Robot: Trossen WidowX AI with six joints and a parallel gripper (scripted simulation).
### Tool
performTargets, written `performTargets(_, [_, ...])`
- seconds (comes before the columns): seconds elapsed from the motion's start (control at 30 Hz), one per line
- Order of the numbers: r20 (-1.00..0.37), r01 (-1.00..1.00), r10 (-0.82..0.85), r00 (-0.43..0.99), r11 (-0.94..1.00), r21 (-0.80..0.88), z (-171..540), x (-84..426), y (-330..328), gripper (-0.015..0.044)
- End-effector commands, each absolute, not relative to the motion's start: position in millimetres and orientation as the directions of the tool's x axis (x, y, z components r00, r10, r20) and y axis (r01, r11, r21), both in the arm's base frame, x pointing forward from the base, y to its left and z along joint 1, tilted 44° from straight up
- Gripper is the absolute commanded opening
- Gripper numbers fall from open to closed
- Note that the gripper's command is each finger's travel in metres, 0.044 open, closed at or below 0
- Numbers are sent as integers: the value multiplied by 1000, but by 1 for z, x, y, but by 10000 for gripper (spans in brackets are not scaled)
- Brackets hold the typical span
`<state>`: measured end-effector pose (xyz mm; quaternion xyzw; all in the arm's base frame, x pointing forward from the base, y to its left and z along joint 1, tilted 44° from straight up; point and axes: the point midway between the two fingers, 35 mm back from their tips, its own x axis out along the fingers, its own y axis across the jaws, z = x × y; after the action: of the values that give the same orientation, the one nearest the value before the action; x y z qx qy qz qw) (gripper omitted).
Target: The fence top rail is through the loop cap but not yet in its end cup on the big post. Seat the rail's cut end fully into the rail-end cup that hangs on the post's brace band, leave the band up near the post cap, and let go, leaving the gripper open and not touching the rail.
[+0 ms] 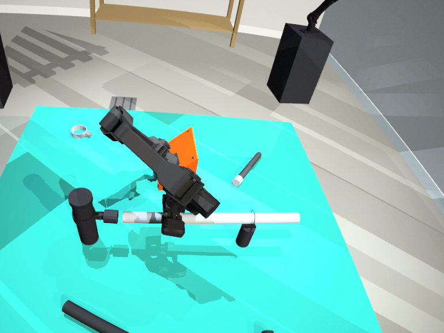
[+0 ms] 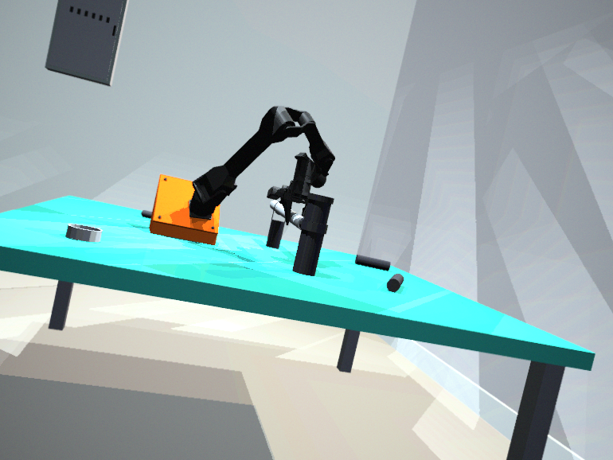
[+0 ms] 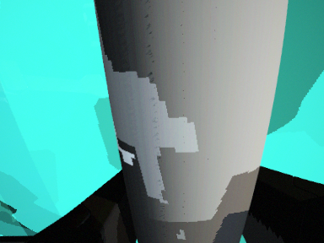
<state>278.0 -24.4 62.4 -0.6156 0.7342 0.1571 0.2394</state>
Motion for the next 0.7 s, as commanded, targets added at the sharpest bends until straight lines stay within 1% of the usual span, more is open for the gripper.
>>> performTargets(0.0, [-547,-979,-829,-119,189,-72,66,282,-20,0])
performTargets(0.67, [-543,-980,-830,-128,191,-61,78,276,-38,0])
